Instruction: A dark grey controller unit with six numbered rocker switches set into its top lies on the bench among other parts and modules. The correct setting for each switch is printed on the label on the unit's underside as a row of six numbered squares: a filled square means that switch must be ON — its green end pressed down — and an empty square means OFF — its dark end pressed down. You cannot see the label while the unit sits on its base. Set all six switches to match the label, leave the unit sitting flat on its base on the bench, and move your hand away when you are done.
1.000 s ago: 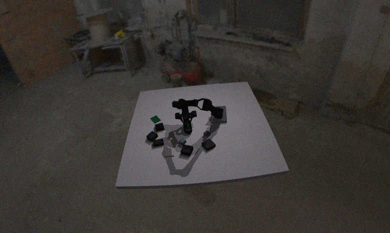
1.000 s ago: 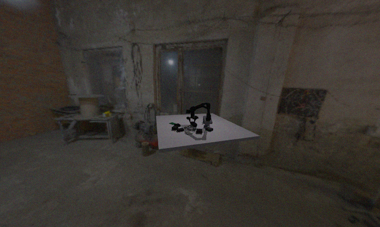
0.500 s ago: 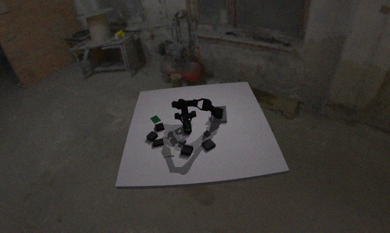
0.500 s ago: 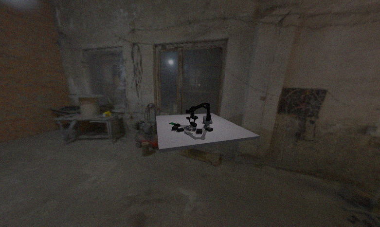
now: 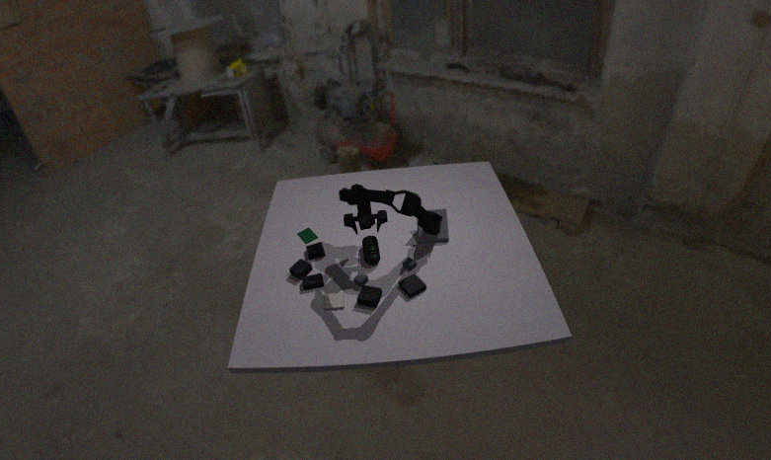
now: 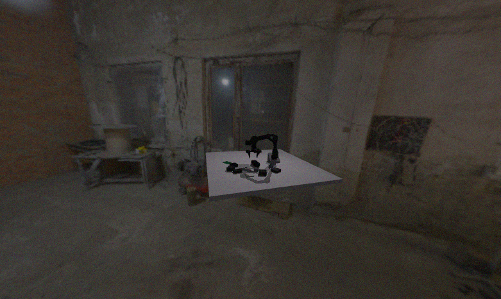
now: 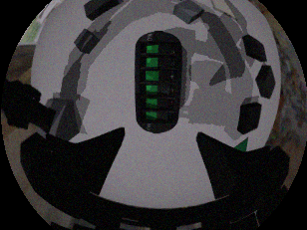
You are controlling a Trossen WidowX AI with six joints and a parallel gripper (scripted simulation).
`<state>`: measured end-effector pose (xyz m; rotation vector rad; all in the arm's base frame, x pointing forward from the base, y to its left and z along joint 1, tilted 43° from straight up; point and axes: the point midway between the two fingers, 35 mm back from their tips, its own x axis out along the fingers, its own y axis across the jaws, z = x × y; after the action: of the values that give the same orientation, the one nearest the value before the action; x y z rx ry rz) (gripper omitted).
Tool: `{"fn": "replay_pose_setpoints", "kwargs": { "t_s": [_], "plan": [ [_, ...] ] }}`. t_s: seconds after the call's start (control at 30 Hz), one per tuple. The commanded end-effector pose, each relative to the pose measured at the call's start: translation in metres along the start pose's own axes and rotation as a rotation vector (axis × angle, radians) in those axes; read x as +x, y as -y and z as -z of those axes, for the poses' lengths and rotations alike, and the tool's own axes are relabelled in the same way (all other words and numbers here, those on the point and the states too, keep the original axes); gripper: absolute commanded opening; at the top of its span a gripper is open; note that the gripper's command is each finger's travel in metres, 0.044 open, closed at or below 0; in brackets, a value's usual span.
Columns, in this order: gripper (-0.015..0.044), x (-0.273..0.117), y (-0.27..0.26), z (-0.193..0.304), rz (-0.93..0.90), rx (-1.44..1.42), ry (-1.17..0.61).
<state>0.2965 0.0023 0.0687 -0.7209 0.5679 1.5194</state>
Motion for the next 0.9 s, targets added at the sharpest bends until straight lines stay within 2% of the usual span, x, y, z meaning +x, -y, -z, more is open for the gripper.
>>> {"fn": "replay_pose_setpoints", "kwargs": {
  "t_s": [0.0, 0.27, 0.57, 0.87],
  "plan": [
    [0.0440, -0.001, 0.000, 0.000, -0.004, -0.007, -0.005],
    [0.0230, 0.020, -0.048, -0.050, -0.006, -0.034, 0.000],
    [0.0000, 0.022, -0.054, -0.054, -0.006, -0.037, 0.001],
    [0.0000, 0.022, -0.054, -0.054, -0.006, -0.037, 0.001]
  ]
}}
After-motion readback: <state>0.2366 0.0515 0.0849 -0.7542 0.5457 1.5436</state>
